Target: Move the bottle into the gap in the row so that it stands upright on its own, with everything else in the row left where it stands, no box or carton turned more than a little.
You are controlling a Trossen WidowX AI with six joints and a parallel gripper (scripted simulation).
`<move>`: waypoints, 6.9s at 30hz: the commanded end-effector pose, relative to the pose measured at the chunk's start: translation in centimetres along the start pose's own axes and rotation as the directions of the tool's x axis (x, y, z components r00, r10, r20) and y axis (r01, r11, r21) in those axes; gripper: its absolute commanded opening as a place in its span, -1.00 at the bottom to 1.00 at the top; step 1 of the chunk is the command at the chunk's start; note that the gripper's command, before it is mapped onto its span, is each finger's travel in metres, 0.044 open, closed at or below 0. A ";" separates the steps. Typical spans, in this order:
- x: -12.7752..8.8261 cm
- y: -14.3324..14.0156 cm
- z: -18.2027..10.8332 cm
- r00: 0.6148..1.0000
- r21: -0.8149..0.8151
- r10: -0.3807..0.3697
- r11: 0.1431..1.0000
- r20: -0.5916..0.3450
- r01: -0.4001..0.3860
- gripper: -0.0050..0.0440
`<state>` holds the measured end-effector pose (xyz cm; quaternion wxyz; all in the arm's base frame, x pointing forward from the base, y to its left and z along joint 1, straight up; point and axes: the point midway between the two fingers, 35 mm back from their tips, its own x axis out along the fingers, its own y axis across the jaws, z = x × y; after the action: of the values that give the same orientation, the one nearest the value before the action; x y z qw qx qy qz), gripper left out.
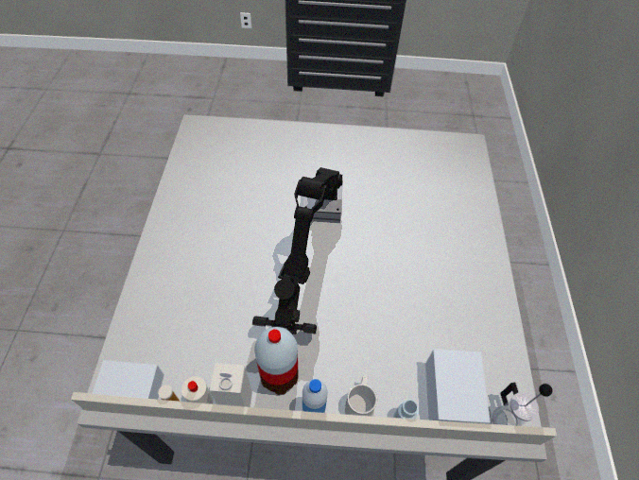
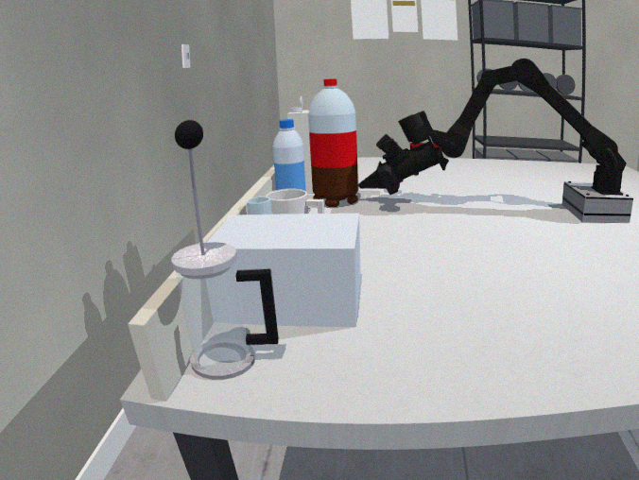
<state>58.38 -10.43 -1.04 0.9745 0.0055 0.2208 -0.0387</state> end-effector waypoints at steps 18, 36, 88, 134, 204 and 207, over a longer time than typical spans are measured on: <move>0.5 0.4 2.0 0.999 -0.003 0.002 1.000 0.039 -0.002 -1.00; 0.8 0.4 2.2 0.999 -0.003 0.002 1.000 0.039 -0.002 -1.00; 2.0 0.5 2.8 0.999 -0.003 0.002 1.000 0.039 -0.002 -1.00; 3.1 0.6 3.1 0.999 -0.002 0.001 1.000 0.035 -0.001 -1.00; 4.4 0.8 4.0 0.999 -0.002 0.002 1.000 0.040 -0.002 -1.00; 4.4 0.8 4.1 0.999 -0.003 0.002 1.000 0.040 -0.002 -1.00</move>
<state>63.24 -10.47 -1.04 0.9746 0.0055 0.2204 -0.0394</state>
